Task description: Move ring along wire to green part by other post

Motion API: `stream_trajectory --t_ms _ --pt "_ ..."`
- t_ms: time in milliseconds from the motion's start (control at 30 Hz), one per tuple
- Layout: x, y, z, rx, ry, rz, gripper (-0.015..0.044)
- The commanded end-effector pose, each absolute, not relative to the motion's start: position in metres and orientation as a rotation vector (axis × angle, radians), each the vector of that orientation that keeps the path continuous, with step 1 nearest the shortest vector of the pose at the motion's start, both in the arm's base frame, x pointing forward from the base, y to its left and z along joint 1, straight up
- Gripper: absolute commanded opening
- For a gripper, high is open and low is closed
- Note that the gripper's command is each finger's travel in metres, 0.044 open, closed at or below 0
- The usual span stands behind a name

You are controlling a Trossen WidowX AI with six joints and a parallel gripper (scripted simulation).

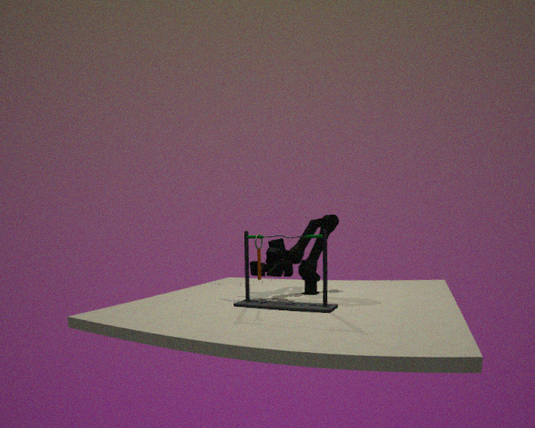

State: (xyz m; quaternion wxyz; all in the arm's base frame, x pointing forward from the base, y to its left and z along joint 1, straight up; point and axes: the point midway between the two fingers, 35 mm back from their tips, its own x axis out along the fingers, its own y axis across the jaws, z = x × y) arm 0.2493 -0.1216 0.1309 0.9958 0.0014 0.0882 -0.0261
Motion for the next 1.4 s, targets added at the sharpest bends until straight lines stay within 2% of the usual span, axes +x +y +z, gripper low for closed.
stream_trajectory --t_ms 0,1367 --pt "0.256 -0.122 0.14 -0.005 0.164 -0.06 0.016" --pt "0.311 -0.125 0.134 -0.005 0.162 -0.06 0.016"
